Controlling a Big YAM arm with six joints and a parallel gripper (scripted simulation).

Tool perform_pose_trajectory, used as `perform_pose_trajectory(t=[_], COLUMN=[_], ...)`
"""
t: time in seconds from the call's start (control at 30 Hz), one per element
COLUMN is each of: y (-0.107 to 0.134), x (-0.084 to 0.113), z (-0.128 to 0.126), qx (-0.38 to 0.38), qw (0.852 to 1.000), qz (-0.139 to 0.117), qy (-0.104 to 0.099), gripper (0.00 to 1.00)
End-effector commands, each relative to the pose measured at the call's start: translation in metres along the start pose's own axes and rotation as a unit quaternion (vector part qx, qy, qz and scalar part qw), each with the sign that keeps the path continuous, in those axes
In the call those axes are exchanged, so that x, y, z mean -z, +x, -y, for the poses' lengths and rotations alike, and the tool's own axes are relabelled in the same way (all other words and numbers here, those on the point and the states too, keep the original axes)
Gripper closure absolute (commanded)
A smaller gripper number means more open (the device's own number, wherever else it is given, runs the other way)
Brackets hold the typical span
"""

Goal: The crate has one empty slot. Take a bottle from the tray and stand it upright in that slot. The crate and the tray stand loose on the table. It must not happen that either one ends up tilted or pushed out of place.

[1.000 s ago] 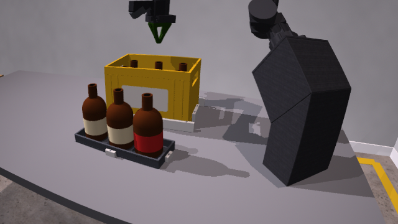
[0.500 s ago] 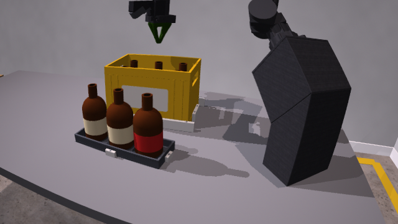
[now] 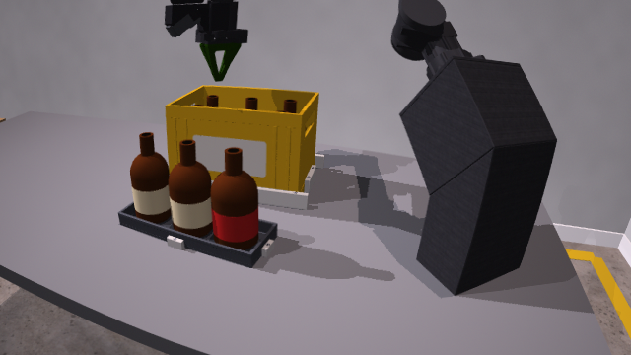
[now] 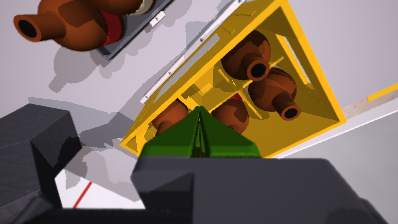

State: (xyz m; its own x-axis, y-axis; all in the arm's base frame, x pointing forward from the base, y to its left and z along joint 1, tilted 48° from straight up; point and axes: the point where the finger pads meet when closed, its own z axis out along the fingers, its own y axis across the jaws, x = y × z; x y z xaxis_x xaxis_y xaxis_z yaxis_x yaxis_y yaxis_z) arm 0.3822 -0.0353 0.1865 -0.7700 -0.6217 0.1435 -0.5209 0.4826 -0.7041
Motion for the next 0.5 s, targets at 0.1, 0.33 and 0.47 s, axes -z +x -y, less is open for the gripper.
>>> perform_pose_trajectory(t=[0.1, 0.33, 0.47], y=[-0.098, -0.116, -0.115], x=[0.004, -0.004, 0.004], z=[-0.083, -0.106, -0.098], qx=[-0.083, -0.101, -0.112], qw=[0.996, 0.995, 0.994], qz=[0.000, -0.011, -0.001], qy=[0.010, 0.015, 0.016], gripper=[1.00, 1.00, 0.39])
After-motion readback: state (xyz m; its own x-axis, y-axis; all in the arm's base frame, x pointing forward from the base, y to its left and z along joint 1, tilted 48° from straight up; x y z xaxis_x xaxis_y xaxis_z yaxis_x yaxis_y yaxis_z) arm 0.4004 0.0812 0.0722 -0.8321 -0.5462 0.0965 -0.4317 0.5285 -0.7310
